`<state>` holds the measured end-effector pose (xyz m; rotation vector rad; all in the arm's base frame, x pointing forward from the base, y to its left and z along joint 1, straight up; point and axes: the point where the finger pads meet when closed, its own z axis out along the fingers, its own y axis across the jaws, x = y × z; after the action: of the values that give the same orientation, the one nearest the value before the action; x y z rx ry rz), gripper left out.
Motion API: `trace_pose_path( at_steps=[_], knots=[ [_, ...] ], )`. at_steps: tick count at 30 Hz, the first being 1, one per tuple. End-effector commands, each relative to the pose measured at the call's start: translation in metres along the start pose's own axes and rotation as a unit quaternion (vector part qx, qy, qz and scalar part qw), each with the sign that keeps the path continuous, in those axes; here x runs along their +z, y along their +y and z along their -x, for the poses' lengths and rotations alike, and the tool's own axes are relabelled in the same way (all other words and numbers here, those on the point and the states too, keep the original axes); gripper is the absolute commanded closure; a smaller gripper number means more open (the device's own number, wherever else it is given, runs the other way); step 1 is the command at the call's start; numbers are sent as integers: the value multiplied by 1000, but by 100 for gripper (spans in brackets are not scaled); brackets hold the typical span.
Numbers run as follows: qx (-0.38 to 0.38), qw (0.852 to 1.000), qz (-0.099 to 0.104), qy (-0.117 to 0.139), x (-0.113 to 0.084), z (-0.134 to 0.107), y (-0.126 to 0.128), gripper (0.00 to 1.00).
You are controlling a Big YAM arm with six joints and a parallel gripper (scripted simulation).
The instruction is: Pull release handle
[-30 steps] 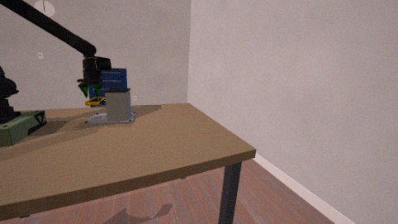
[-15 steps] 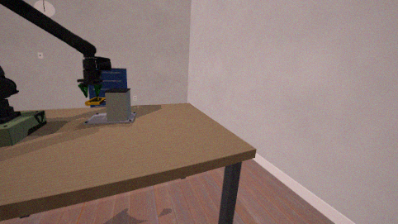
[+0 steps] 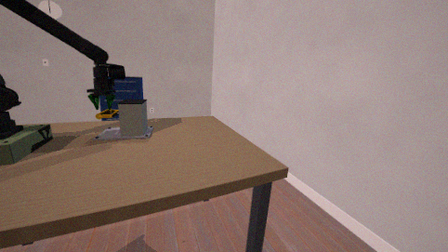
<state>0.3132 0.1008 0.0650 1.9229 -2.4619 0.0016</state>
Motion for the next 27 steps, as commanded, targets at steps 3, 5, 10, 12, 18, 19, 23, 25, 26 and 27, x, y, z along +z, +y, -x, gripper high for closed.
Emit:
trace_pose_path(
  at_steps=[3,5,10,12,18,19,23,25,26,27],
  knots=[
    [-8,1000,-3,-3,3,7,-6,48],
    [-8,1000,-3,-3,3,7,-6,48],
    [-8,1000,-3,-4,3,8,-7,48],
    [-8,1000,-4,-4,2,8,-8,48],
    [-7,1000,-7,-6,1,9,-10,48],
    [-7,1000,-7,-6,1,9,-10,48],
    [-8,1000,-3,-3,3,7,-7,48],
    [-8,1000,-3,-3,3,7,-7,48],
    [-8,1000,-3,-3,3,7,-7,48],
    [-8,1000,-3,-3,3,7,-7,48]
  ],
)
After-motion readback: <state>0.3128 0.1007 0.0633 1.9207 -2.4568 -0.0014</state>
